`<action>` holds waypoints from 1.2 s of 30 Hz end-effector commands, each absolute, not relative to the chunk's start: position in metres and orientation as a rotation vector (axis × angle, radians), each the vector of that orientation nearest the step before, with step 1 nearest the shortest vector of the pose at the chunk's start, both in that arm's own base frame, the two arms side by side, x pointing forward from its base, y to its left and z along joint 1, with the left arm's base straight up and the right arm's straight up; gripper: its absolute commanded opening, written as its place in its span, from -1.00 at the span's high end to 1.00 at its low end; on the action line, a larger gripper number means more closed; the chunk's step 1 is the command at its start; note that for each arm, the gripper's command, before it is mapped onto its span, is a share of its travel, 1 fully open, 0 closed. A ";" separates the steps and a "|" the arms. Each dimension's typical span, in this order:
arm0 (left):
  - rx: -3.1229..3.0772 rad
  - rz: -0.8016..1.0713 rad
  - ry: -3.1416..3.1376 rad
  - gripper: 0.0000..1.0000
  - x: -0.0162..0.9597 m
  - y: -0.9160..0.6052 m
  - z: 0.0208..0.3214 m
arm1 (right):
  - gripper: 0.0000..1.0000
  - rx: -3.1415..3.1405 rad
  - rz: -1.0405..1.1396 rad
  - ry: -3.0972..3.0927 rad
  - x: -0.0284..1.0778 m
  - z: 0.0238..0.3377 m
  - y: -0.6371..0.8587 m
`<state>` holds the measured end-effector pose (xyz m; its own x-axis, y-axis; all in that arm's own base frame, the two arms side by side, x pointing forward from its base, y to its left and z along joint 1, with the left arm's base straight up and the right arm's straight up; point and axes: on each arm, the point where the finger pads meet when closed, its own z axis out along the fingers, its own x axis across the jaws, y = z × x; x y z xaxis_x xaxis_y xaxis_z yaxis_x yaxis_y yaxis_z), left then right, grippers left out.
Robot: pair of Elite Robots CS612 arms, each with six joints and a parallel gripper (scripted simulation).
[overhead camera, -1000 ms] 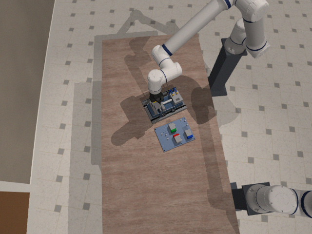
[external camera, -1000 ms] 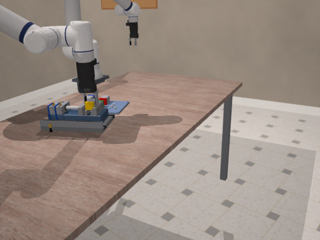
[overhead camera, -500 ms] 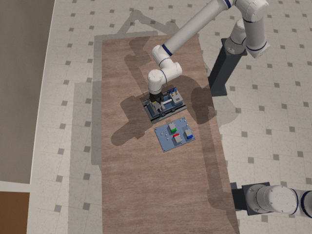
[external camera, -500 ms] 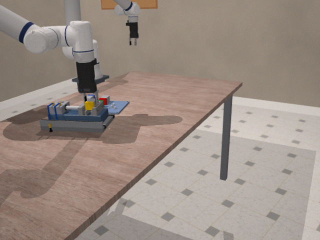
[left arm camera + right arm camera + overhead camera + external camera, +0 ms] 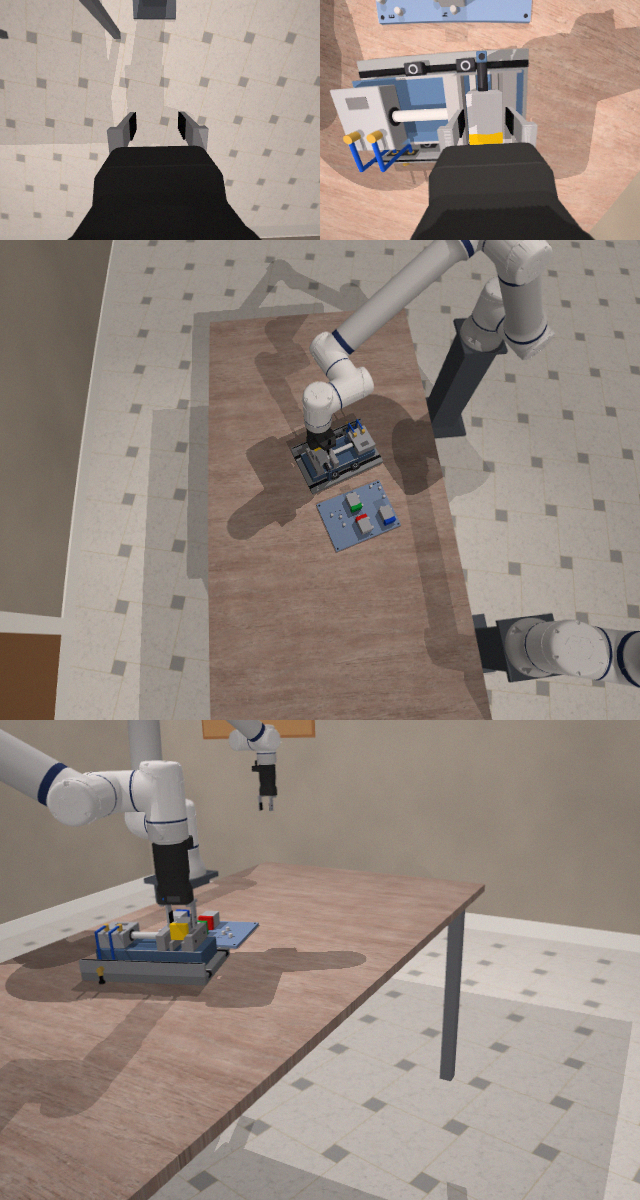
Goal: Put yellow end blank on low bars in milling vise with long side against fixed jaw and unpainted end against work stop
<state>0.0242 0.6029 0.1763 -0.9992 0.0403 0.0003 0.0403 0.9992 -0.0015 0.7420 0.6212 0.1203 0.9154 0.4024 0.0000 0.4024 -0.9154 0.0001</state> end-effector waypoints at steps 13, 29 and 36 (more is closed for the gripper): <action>-0.063 0.000 -3.141 -1.00 0.024 0.603 0.177 | -1.00 3.075 0.003 0.646 0.743 0.124 0.622; -0.063 0.000 -3.141 -1.00 0.024 0.603 0.177 | -1.00 3.075 0.003 0.646 0.743 0.127 0.622; -0.063 0.000 -3.141 -1.00 0.024 0.603 0.177 | -1.00 3.075 0.003 0.646 0.743 0.128 0.622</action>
<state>0.0242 0.6029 0.1763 -0.9992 0.0403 0.0003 0.0403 0.9992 -0.0015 0.7420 0.6212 0.1265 0.9154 0.4024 0.0000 0.4024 -0.9154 0.0000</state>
